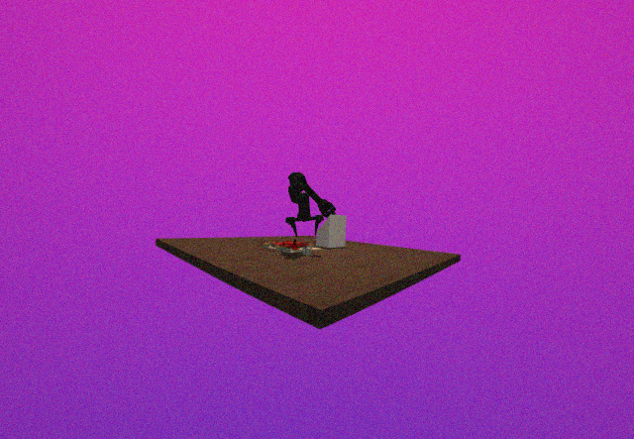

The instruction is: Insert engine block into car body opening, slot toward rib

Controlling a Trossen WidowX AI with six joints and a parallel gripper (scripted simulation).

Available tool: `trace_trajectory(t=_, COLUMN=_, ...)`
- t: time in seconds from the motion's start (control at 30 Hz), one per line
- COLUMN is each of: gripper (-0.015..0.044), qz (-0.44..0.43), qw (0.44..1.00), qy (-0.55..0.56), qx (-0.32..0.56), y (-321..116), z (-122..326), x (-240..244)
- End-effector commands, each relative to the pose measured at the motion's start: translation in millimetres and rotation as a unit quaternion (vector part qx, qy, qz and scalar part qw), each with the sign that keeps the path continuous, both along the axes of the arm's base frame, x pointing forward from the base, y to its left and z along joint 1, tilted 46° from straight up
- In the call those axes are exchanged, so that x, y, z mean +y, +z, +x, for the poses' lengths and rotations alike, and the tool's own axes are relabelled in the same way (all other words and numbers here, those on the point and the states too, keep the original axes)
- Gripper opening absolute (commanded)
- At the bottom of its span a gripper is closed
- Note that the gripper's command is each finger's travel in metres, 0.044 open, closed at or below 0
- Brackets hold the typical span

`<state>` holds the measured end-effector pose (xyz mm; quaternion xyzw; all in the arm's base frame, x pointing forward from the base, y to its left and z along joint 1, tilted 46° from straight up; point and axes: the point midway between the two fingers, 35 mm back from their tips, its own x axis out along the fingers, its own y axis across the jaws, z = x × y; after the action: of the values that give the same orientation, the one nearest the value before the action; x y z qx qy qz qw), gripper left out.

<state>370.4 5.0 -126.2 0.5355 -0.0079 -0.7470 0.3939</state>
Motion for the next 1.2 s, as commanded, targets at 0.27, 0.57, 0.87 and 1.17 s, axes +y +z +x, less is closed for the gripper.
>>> trace_trajectory(t=0.27, gripper=0.0440, qz=-0.049, qw=0.993, qy=-0.056, qx=-0.096, y=7, z=-1, x=8)
trace_trajectory(t=0.57, gripper=0.0440, qz=-0.063, qw=0.993, qy=-0.053, qx=-0.081, y=-12, z=-6, x=3)
trace_trajectory(t=0.87, gripper=0.0440, qz=-0.082, qw=0.993, qy=-0.056, qx=-0.067, y=-34, z=-9, x=-18)
trace_trajectory(t=1.17, gripper=0.0440, qz=-0.082, qw=0.993, qy=-0.056, qx=-0.067, y=-40, z=-9, x=-25)
